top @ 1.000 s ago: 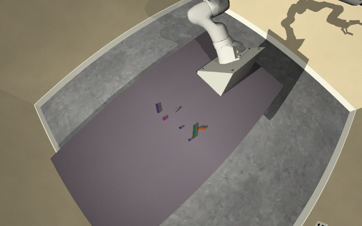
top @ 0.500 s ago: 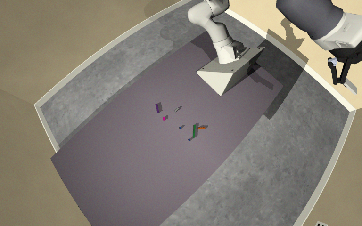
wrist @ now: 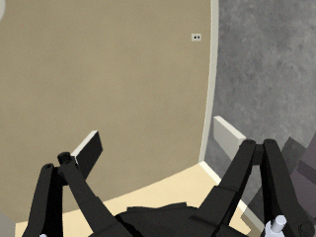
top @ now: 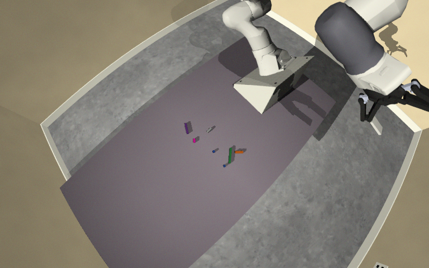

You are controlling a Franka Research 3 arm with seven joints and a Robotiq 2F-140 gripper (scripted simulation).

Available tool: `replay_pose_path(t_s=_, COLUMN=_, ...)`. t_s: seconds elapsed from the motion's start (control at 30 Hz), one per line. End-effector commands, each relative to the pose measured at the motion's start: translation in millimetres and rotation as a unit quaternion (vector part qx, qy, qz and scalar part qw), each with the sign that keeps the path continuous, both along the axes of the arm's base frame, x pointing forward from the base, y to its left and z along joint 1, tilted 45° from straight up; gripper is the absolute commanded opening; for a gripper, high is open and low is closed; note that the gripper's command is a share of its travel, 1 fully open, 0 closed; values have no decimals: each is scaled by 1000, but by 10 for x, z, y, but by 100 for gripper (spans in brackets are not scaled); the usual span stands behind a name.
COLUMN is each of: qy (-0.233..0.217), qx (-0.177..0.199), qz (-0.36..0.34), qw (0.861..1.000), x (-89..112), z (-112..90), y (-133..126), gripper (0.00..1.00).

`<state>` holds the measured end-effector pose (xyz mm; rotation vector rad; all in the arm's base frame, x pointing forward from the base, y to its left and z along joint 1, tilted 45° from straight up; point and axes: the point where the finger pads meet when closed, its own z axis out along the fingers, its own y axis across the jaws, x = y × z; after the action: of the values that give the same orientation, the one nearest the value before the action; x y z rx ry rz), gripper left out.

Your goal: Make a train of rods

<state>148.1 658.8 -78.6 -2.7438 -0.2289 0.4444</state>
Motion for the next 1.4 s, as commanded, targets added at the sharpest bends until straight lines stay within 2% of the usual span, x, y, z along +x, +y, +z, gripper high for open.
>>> replay_pose_path(t_s=0.0, qy=-4, qx=-44, qz=-7, qw=999, x=169, z=-240, y=-323, gripper=100)
replay_pose_path(t_s=0.1, qy=-10, qx=-59, qz=-5, qw=998, x=263, z=-333, y=-463, gripper=100)
replay_pose_path(t_s=0.57, qy=-10, qx=-59, qz=-5, qw=998, x=263, z=-333, y=-463, gripper=100)
replay_pose_path(t_s=0.6, qy=-24, qx=-93, qz=-2, qw=995, x=473, z=-530, y=-789, gripper=100)
replay_pose_path(t_s=0.7, qy=-31, qx=-110, qz=-1, qw=993, x=574, z=-619, y=-956, gripper=100)
replay_pose_path(t_s=1.13, qy=-32, qx=-114, qz=-1, qw=993, x=600, z=-641, y=-999, gripper=100)
replay_pose_path(t_s=1.17, qy=-45, qx=-149, qz=2, qw=988, x=800, z=-802, y=-1344, gripper=100)
replay_pose_path(t_s=1.3, qy=-53, qx=-170, qz=3, qw=984, x=920, z=-891, y=-1563, gripper=100)
replay_pose_path(t_s=1.37, qy=-53, qx=-170, qz=3, qw=984, x=920, z=-891, y=-1563, gripper=100)
